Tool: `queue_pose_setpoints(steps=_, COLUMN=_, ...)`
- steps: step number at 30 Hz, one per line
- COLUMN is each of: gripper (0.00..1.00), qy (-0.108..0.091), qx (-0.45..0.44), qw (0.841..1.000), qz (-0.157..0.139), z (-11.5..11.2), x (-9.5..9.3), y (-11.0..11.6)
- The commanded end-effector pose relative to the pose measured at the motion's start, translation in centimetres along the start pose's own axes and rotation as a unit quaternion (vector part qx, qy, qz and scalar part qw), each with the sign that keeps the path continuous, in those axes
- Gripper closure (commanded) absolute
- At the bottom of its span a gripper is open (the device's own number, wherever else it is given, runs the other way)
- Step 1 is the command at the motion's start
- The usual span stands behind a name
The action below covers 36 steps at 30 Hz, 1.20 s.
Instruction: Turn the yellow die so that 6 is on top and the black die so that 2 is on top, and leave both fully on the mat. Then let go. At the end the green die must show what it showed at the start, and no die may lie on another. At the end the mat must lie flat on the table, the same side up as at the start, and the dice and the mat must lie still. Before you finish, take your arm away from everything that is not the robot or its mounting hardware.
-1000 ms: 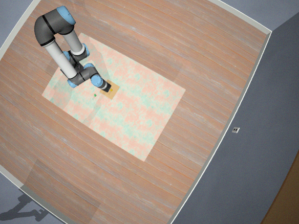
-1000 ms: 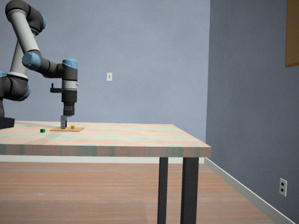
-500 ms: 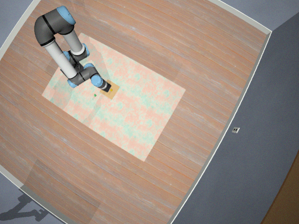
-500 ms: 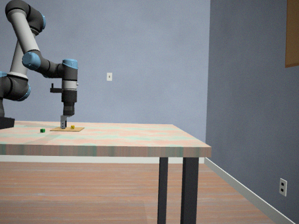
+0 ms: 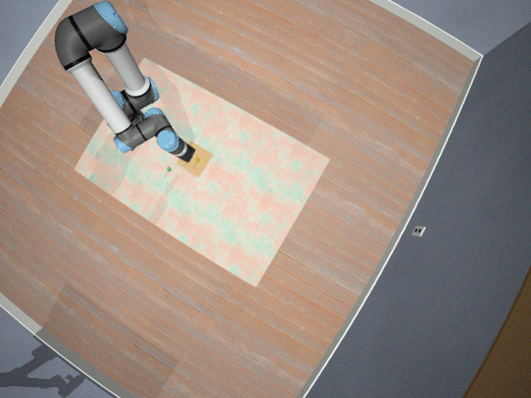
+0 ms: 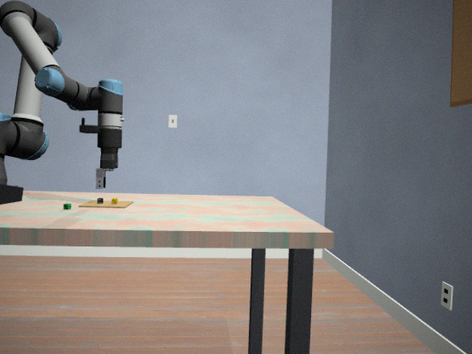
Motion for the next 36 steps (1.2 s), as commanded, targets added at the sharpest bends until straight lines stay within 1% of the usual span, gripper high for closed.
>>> queue_pose_setpoints(steps=1, gripper=0.36, qy=0.001, qx=0.000, qw=1.000, qz=0.003, z=0.0, x=2.6, y=-0.1)
queue_pose_setpoints(steps=6, gripper=0.36, qy=0.001, qx=0.000, qw=1.000, qz=0.003, z=0.0, x=4.2, y=-0.1)
queue_pose_setpoints(steps=13, gripper=0.36, qy=0.001, qx=0.000, qw=1.000, qz=0.003, z=0.0, x=4.5, y=0.0)
queue_pose_setpoints(steps=14, gripper=0.00, qy=0.001, qx=0.000, qw=1.000, qz=0.003, z=0.0, x=4.5, y=0.0)
queue_pose_setpoints(steps=36, gripper=0.00, qy=0.001, qx=0.000, qw=1.000, qz=0.003, z=0.0, x=4.6, y=0.0)
Point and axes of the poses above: the point where the finger pads meet when closed, its own x axis back along the fingers, its own z axis across the jaws, y = z × x, the point moved 8 cm from there along x, back along the fingers, and after that the axes turned 10 degrees about -x, right-handed, at the moved point
